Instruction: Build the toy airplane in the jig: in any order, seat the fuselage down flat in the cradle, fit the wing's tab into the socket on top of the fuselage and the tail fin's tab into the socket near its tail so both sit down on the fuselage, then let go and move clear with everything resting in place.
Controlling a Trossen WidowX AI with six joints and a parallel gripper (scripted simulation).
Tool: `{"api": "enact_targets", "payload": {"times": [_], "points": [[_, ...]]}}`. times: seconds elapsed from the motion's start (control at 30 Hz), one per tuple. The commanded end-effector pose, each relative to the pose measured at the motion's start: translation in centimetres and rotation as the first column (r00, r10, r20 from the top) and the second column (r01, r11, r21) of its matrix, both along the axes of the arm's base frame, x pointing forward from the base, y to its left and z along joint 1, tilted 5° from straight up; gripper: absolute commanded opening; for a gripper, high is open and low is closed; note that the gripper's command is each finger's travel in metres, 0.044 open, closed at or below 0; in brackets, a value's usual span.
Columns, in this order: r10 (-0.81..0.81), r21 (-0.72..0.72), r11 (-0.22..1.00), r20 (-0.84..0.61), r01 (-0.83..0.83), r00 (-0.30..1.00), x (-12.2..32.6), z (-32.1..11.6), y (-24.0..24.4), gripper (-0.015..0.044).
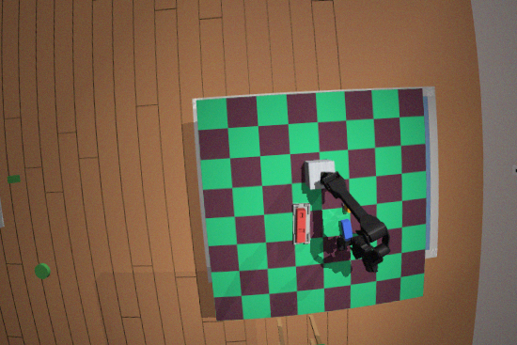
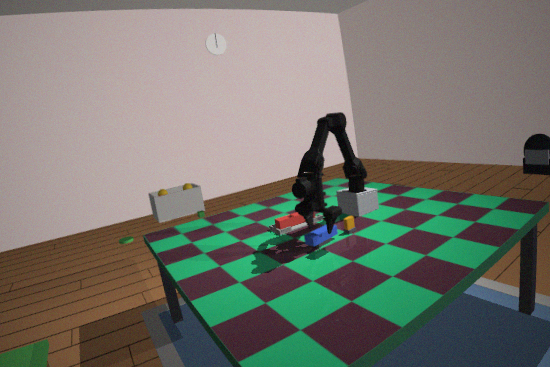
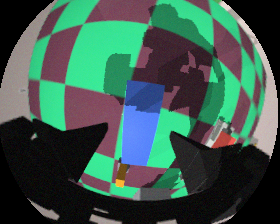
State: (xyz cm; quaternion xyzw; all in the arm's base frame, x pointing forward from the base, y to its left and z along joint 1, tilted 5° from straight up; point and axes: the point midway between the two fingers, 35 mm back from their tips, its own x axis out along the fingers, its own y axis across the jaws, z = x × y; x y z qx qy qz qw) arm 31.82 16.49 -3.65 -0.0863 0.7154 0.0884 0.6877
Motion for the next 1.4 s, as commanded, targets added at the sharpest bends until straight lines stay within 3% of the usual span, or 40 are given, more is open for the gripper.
{"api": "enact_targets", "payload": {"times": [0.0, 0.33, 0.67, 0.9, 1.07, 1.37], "points": [[-0.004, 0.001, 1.0, -0.009, 0.004, 1.0, -0.3, -0.9, 0.0, 0.044], [-0.004, 0.001, 1.0, -0.009, 0.004, 1.0, -0.4, -2.3, -0.1, 0.044], [-0.004, 0.001, 1.0, -0.009, 0.004, 1.0, -0.4, -2.3, -0.1, 0.0177], [-0.004, 0.001, 1.0, -0.009, 0.004, 1.0, -0.4, -2.3, -0.1, 0.0131], [-0.007, 0.009, 1.0, 0.005, 0.007, 1.0, -0.3, -1.7, 0.2, 0.0], [-0.012, 0.018, 1.0, 0.022, 0.012, 1.0, 0.2, 0.4, 0.6, 0.0]]}}
